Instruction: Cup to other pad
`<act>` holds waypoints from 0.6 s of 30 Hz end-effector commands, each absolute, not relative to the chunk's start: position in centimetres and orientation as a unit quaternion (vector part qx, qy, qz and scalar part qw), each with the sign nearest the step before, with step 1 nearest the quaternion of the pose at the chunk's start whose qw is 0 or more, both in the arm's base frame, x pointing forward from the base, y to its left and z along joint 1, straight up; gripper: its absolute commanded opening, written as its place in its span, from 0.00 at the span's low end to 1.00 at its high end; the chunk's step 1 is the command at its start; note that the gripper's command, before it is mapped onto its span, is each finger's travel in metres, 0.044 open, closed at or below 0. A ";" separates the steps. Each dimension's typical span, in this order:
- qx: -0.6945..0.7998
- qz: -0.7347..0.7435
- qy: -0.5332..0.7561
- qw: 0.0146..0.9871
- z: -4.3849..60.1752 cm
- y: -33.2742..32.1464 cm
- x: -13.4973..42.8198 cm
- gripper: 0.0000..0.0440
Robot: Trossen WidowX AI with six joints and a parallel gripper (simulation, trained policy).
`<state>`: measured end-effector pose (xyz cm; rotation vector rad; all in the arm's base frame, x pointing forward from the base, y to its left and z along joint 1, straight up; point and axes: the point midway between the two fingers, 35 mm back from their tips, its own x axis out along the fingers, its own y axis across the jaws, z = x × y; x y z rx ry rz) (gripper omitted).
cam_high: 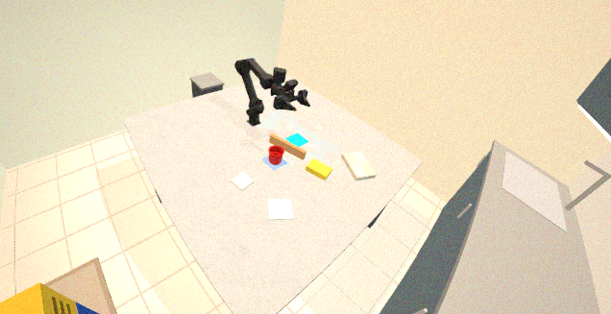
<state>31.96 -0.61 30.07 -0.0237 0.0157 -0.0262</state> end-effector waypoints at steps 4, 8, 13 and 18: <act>-0.012 -0.020 0.022 0.999 29.7 -0.7 32.1 0.67; -0.012 -0.022 0.043 0.999 29.3 -0.6 32.3 0.43; -0.012 -0.021 0.076 0.997 28.5 -0.3 32.6 0.15; -0.010 -0.015 0.111 0.994 27.8 0.1 32.9 0.12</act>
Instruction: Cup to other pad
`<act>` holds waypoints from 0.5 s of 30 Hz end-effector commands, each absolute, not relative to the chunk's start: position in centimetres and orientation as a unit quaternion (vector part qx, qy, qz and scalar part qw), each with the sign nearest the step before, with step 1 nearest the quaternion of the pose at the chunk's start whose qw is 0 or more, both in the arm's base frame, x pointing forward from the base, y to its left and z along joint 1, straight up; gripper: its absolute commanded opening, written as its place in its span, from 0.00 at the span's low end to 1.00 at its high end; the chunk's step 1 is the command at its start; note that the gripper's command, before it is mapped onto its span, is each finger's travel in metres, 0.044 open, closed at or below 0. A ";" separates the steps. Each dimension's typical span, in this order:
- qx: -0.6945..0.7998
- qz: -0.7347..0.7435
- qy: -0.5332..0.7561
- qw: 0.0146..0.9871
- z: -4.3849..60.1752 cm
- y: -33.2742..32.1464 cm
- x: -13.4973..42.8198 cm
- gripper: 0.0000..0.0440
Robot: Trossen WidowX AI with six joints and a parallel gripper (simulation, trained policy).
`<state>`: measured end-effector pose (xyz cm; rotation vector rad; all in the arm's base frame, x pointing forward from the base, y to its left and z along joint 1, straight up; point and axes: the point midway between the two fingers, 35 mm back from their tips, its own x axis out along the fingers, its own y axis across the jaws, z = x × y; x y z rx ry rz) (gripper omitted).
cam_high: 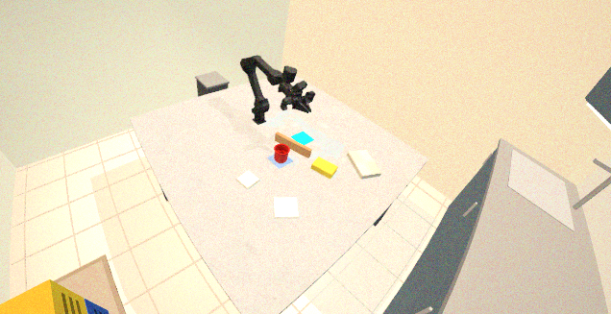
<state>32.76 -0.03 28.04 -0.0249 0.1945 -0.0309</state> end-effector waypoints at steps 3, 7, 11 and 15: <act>-0.007 -0.011 0.132 0.991 27.5 0.4 33.2 0.15; -0.004 -0.008 0.160 0.987 27.1 0.7 33.5 0.18; 0.000 -0.005 0.189 0.982 26.7 1.0 33.7 0.18; 0.003 -0.003 0.219 0.976 26.3 1.3 33.9 0.19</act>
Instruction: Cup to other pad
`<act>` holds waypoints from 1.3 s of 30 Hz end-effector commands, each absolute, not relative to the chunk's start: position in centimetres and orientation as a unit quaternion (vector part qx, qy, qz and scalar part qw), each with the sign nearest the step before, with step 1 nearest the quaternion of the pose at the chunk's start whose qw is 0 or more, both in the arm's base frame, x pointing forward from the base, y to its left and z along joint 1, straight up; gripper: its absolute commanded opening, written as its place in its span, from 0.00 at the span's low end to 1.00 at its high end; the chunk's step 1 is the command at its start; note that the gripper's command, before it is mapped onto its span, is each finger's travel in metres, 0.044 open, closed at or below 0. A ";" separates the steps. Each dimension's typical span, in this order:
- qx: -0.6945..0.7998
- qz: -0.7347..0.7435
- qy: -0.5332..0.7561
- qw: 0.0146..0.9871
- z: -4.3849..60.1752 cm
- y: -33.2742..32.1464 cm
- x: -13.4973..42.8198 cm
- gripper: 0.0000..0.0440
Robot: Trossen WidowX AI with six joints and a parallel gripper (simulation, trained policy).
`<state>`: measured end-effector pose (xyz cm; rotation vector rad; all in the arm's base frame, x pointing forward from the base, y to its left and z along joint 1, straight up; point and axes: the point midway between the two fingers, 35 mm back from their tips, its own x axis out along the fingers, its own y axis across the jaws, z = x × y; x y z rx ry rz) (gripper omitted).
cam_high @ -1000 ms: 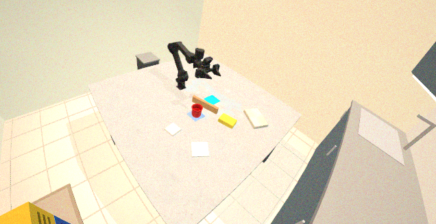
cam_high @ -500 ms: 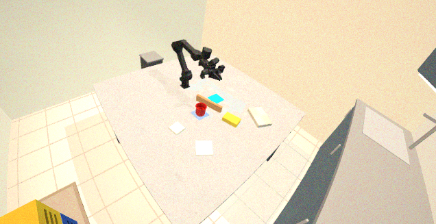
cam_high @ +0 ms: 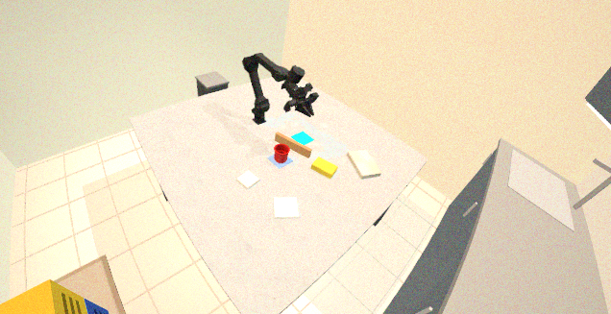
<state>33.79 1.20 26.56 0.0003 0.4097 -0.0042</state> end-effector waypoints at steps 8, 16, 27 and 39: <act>0.007 -0.003 0.278 0.961 25.5 1.7 34.2 0.20; 0.006 -0.005 0.337 0.941 24.5 1.9 34.3 0.22; -0.007 -0.007 0.419 0.908 22.9 1.7 34.2 0.24; -0.039 -0.007 0.505 0.862 20.9 0.9 33.7 0.23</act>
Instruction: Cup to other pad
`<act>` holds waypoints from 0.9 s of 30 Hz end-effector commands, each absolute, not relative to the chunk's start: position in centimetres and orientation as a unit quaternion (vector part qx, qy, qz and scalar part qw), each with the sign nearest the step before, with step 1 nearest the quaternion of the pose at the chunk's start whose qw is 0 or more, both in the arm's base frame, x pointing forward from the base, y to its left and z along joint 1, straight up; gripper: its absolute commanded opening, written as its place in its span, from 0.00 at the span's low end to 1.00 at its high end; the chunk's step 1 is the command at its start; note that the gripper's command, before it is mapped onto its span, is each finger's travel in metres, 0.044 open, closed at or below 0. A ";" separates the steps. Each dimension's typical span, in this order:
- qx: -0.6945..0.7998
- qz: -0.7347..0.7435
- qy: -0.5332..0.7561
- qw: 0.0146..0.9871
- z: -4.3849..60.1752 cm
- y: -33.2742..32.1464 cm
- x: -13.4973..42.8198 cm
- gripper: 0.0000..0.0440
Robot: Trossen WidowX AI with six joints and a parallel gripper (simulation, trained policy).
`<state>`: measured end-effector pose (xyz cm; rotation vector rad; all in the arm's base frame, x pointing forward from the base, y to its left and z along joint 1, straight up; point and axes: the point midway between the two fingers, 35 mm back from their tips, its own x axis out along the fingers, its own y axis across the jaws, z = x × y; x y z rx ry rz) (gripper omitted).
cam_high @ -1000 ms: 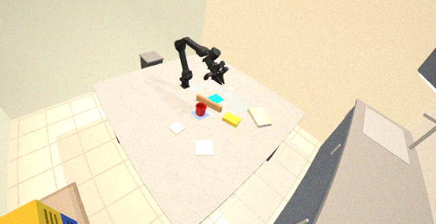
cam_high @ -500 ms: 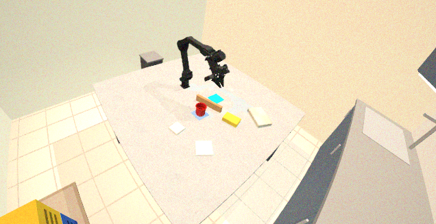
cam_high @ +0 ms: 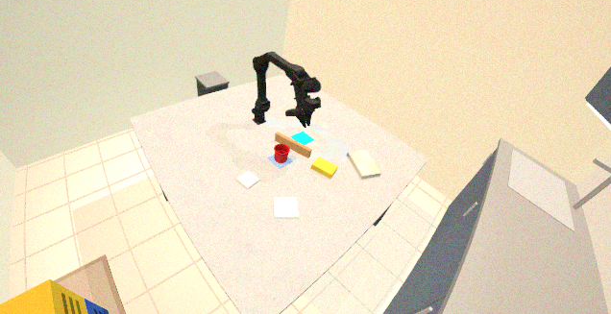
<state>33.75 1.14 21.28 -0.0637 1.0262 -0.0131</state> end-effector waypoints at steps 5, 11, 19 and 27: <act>-0.056 -0.004 0.539 0.840 20.1 0.2 33.4 0.23; -0.077 0.003 0.578 0.813 19.0 -0.8 33.0 0.24; -0.103 0.018 0.623 0.775 17.4 -2.4 32.6 0.27; -0.130 0.038 0.660 0.739 15.3 -4.2 32.3 0.28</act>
